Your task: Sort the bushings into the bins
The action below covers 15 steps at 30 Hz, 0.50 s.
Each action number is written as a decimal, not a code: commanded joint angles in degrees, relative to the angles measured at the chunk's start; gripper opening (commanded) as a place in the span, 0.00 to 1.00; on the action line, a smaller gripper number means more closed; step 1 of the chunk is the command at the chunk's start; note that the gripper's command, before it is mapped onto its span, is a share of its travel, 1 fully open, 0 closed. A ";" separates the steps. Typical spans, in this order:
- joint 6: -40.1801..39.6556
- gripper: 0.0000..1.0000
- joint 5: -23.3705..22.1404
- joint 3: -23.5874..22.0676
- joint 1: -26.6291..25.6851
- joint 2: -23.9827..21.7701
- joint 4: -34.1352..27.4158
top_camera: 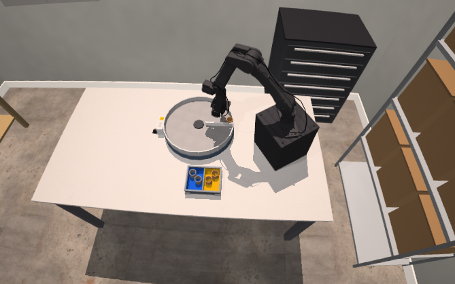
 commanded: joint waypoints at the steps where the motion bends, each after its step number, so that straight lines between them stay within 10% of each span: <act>1: 0.39 0.14 -0.70 1.47 0.63 0.59 -0.84; 15: 0.36 0.14 -0.70 0.46 0.35 0.10 -0.69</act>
